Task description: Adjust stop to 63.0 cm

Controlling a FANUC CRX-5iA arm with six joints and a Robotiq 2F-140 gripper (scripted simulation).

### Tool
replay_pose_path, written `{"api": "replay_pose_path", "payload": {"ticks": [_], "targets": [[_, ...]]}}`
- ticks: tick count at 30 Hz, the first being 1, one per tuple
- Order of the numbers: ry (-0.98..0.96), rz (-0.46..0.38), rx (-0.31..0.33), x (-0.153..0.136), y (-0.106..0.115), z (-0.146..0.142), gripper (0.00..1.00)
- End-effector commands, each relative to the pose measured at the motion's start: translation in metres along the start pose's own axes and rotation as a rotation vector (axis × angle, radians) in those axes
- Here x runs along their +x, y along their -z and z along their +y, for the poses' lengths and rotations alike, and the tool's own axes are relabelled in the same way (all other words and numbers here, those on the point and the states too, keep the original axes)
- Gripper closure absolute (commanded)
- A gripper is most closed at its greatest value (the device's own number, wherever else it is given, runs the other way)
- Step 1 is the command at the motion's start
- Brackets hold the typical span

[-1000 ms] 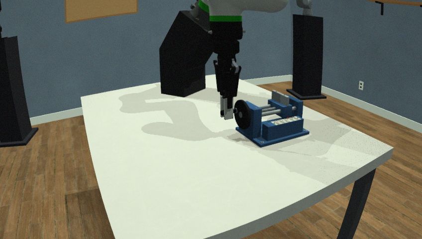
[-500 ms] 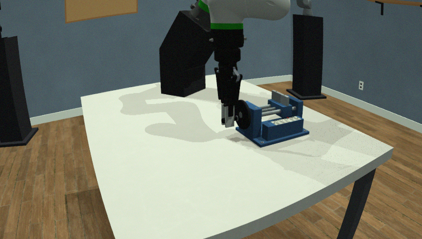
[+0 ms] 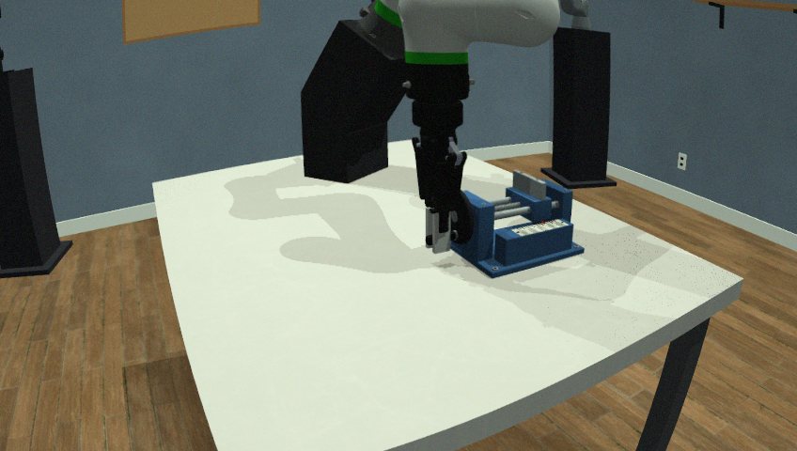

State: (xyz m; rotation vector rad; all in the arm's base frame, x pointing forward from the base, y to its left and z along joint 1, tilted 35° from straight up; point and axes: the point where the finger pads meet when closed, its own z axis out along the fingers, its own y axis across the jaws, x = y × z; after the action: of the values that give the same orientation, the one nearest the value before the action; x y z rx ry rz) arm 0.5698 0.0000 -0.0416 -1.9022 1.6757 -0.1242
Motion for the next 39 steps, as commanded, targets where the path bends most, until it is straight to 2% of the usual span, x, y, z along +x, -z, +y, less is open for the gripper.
{"api": "replay_pose_path", "payload": {"ticks": [1,17,39], "targets": [[0.000,0.000,0.000,0.000,0.002,-0.009,0.96],[0.000,0.000,0.000,0.000,0.025,-0.030,0.96],[0.000,0.000,0.000,0.000,0.052,-0.021,0.96]]}}
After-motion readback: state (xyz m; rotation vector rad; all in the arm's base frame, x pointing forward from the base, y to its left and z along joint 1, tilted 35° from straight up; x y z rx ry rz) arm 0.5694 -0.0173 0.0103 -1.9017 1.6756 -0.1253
